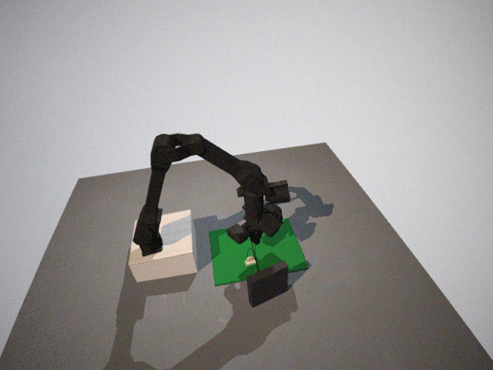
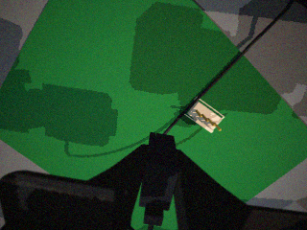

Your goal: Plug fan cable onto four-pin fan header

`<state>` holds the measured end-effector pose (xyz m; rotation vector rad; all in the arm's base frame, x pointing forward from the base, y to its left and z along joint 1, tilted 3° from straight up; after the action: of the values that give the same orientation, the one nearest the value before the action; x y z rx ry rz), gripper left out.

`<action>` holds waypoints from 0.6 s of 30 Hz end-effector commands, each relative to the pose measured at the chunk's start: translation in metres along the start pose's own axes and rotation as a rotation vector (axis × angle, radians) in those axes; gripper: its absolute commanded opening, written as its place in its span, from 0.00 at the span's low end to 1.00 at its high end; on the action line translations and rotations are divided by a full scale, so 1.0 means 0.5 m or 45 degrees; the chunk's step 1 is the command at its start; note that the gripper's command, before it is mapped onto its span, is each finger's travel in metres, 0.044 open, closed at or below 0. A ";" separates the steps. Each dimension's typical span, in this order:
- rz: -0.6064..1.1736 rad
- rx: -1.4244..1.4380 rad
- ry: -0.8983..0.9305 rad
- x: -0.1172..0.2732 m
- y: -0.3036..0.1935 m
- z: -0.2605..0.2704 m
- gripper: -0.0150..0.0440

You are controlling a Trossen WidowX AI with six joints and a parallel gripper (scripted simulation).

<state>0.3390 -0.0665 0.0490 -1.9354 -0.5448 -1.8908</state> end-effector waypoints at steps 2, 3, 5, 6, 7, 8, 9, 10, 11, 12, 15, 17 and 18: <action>0.002 0.223 -0.002 -0.002 0.003 -0.017 0.25; 0.002 0.267 -0.002 -0.002 0.004 -0.019 0.25; 0.002 0.356 -0.003 -0.002 0.006 -0.025 0.25; 0.002 0.400 -0.003 -0.002 0.006 -0.028 0.25; 0.002 0.445 -0.003 -0.002 0.007 -0.030 0.25; 0.002 0.489 -0.003 -0.002 0.008 -0.033 0.25; 0.002 0.533 -0.003 -0.002 0.008 -0.036 0.25; 0.002 0.578 -0.003 -0.003 0.009 -0.038 0.25; 0.002 0.622 -0.004 -0.003 0.010 -0.041 0.25; 0.002 0.666 -0.004 -0.003 0.010 -0.044 0.25; 0.002 0.799 -0.004 -0.003 0.012 -0.052 0.25; 0.002 0.888 -0.005 -0.003 0.013 -0.057 0.25; 0.003 0.932 -0.005 -0.003 0.014 -0.060 0.25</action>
<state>0.3217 -0.0845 0.0488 -1.5143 -0.9922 -1.4727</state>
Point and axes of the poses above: the point midway between the two fingers, 35 mm back from their tips, its own x axis back along the fingers, its own z axis across the jaws, y = z × x, the point moved 5 cm from there along x, back along the fingers, and after that the axes turned 7 degrees about x, right-handed, at the moved point
